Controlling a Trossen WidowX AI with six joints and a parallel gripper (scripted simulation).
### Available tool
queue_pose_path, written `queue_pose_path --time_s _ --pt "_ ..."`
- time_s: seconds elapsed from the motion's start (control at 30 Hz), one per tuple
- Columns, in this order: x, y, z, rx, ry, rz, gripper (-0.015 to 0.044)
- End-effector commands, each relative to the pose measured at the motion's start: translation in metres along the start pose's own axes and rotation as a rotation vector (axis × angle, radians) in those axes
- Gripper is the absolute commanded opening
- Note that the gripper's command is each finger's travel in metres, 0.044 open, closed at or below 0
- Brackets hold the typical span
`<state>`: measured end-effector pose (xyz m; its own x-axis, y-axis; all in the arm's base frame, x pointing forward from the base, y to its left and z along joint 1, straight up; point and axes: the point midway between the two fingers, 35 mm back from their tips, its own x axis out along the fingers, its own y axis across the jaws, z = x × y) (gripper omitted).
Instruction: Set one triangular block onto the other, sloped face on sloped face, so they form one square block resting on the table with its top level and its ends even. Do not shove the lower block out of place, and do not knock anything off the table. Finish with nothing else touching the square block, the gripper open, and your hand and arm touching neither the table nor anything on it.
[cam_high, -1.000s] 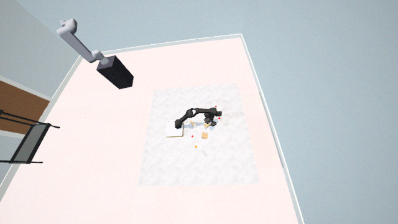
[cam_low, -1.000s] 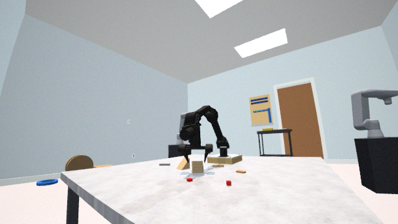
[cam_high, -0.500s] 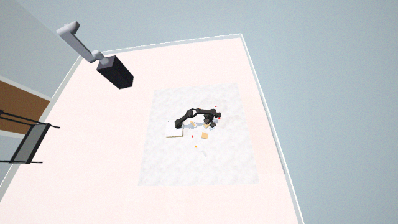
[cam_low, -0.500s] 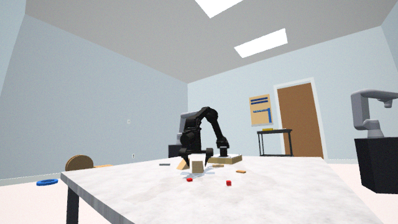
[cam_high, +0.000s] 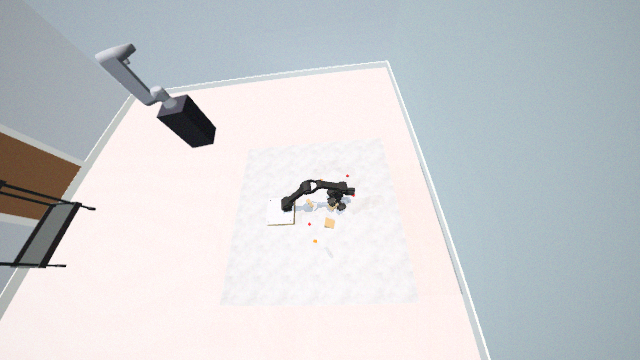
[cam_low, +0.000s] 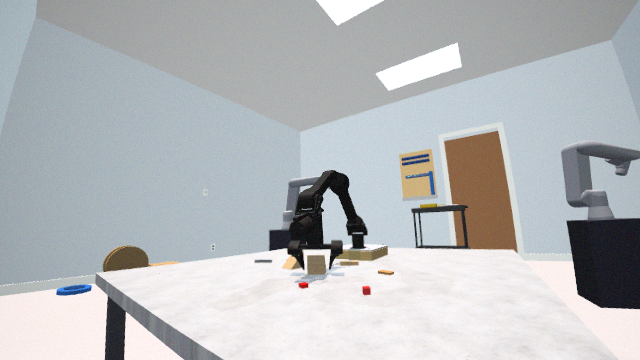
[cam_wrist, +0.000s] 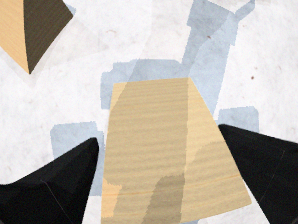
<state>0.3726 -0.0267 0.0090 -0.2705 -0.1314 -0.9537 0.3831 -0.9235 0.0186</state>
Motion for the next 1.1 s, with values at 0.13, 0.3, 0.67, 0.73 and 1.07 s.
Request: queue_pose_path --time_s 0.13,0.3,0.67,0.73,1.07 --pt "0.005 -0.001 0.001 -0.005 -0.008 -0.003 0.0302" --pt "0.005 -0.001 0.001 -0.005 -0.008 -0.003 0.0269" --pt "0.000 -0.001 0.002 -0.001 -0.005 -0.003 0.0039" --pt "0.000 -0.001 0.002 -0.001 -0.005 -0.003 0.0000" --pt "-0.003 0.000 0.015 -0.001 0.207 -0.005 0.0000"
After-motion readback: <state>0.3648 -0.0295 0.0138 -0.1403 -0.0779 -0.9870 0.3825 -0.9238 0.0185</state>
